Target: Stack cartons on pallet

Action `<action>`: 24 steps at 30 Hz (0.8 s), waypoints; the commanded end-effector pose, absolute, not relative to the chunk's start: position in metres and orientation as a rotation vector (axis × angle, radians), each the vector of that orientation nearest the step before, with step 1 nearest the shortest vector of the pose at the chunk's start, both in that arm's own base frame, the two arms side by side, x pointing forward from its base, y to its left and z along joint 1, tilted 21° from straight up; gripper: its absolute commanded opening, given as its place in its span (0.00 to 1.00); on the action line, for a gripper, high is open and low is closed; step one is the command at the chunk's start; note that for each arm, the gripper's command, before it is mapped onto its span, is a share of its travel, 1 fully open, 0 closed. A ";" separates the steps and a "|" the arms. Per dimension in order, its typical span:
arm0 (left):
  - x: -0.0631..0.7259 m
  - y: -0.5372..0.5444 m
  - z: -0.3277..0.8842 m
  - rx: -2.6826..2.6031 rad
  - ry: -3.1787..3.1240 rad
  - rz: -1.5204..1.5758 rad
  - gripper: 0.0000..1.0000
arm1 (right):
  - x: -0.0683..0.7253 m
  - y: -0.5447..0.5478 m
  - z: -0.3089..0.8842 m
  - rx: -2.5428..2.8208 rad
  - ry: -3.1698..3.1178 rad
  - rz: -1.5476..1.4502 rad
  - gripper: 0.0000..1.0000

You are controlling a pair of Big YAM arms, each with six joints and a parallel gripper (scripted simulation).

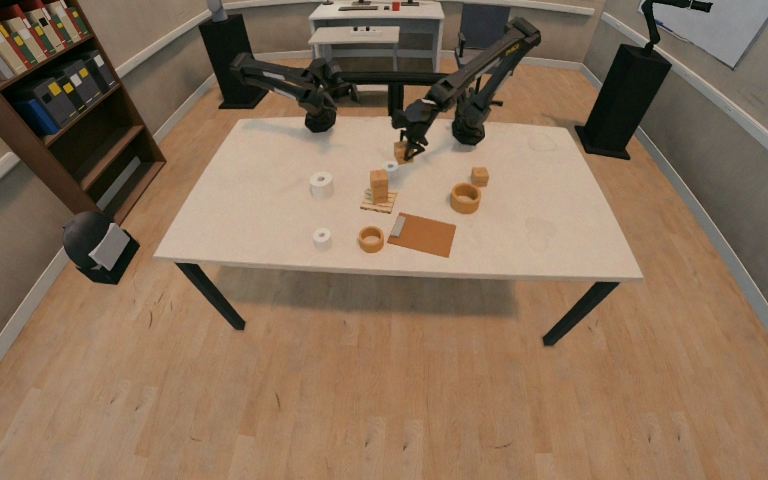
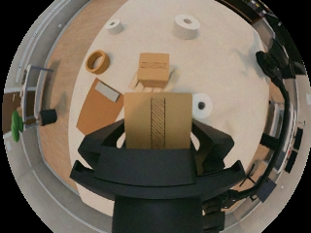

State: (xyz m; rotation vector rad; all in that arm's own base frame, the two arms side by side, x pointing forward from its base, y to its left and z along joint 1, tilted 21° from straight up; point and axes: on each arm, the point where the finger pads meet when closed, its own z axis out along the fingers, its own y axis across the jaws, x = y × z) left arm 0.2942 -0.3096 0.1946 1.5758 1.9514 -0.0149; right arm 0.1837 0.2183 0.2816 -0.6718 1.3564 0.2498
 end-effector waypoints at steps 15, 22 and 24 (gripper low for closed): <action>0.325 -0.406 0.225 1.642 1.879 -0.041 0.54 | 0.185 0.218 0.294 -0.632 1.341 0.271 1.00; 0.325 -0.405 0.229 1.634 1.872 -0.043 0.54 | 0.185 0.218 0.294 -0.632 1.341 0.271 1.00; 0.325 -0.405 0.229 1.634 1.872 -0.043 0.54 | 0.185 0.218 0.294 -0.632 1.341 0.271 1.00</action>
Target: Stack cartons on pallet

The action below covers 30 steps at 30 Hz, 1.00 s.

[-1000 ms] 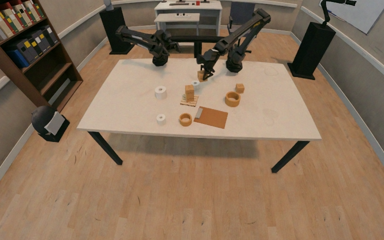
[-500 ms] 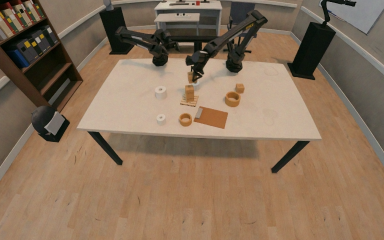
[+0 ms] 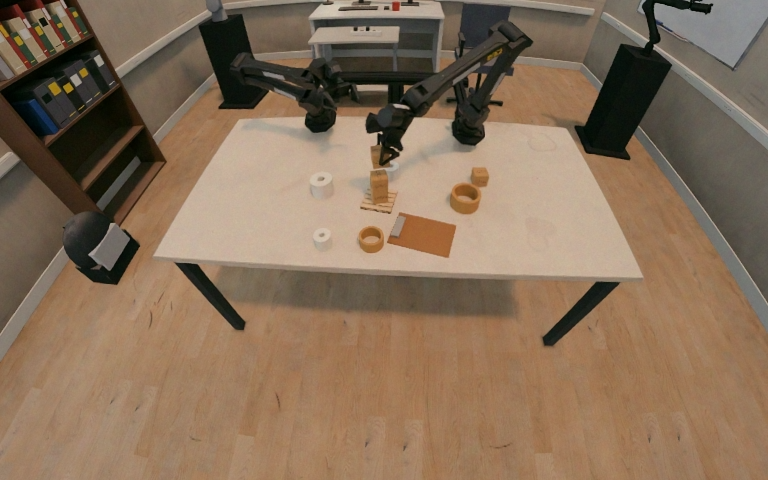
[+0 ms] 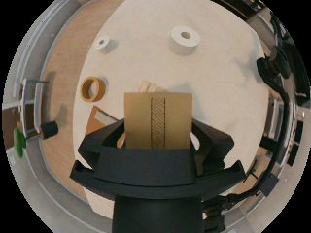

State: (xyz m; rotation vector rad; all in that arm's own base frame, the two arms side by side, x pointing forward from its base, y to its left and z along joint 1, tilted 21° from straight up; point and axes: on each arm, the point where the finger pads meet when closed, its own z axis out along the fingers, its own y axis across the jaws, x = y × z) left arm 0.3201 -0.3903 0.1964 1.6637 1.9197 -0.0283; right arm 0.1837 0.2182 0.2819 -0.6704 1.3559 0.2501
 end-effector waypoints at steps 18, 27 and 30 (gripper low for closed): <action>0.339 -0.402 0.213 1.640 1.893 -0.031 0.54 | 0.185 0.218 0.294 -0.632 1.341 0.271 1.00; 0.338 -0.392 0.182 1.659 1.912 -0.025 0.54 | 0.185 0.218 0.294 -0.632 1.341 0.271 1.00; 0.343 -0.398 0.193 1.637 1.887 -0.033 0.54 | 0.185 0.218 0.294 -0.632 1.341 0.271 1.00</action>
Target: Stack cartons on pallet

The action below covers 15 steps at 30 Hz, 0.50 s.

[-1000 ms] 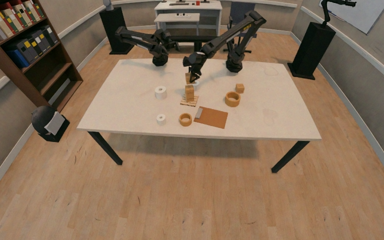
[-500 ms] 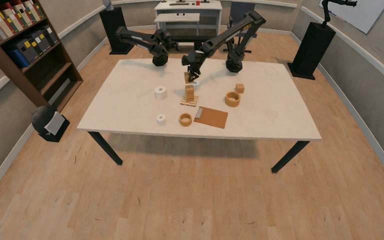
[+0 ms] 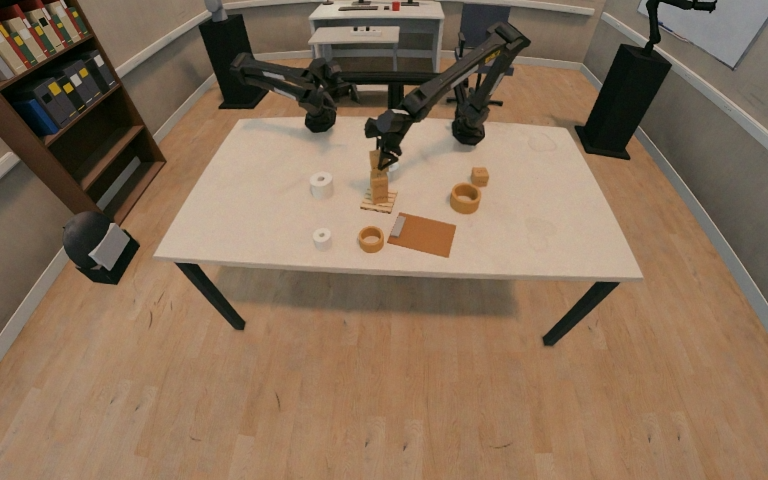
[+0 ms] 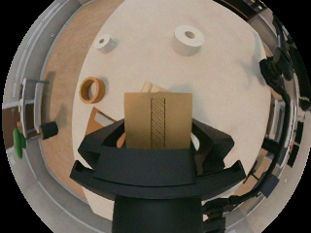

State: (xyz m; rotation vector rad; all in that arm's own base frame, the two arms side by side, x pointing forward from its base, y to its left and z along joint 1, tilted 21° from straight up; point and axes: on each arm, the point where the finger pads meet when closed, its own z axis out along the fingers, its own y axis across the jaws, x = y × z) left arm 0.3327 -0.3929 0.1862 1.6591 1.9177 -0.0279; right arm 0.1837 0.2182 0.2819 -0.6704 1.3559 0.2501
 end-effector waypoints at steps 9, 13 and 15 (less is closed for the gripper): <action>0.345 -0.394 0.187 1.628 1.881 -0.034 0.54 | 0.185 0.218 0.294 -0.632 1.341 0.271 1.00; 0.341 -0.387 0.159 1.659 1.912 -0.025 0.54 | 0.185 0.218 0.294 -0.632 1.341 0.271 1.00; 0.347 -0.395 0.170 1.644 1.892 -0.031 0.54 | 0.185 0.218 0.294 -0.632 1.341 0.271 1.00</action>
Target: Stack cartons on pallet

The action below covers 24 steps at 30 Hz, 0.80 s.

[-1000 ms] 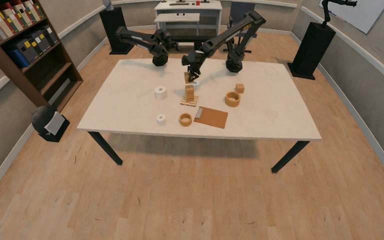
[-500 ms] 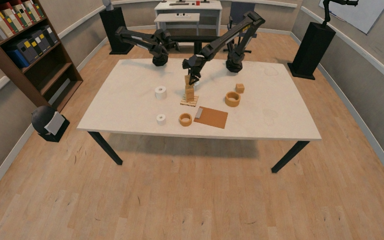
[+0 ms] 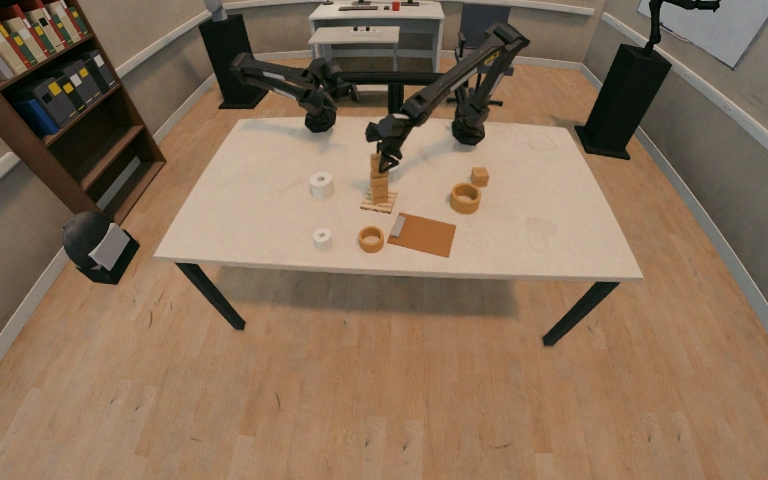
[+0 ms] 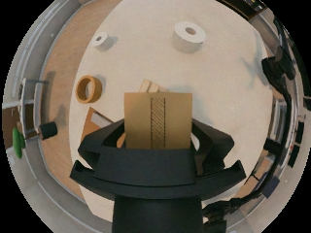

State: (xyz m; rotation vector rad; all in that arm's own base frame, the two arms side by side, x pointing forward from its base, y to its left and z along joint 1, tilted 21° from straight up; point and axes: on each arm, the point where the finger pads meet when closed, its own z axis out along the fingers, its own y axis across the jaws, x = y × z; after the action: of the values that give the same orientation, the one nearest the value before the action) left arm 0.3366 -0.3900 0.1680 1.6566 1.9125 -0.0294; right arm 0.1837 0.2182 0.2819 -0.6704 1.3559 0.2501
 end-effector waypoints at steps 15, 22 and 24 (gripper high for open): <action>0.347 -0.389 0.157 1.649 1.905 -0.028 0.54 | 0.185 0.218 0.294 -0.632 1.341 0.271 1.00; 0.350 -0.391 0.160 1.640 1.897 -0.030 0.54 | 0.185 0.218 0.294 -0.632 1.341 0.271 1.00; 0.348 -0.389 0.152 1.650 1.906 -0.027 0.54 | 0.185 0.218 0.294 -0.632 1.341 0.271 1.00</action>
State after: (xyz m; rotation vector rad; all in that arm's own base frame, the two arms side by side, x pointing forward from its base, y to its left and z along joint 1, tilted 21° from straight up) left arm 0.3422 -0.3915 0.1607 1.6500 1.9047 -0.0318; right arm 0.1837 0.2182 0.2819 -0.6704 1.3559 0.2501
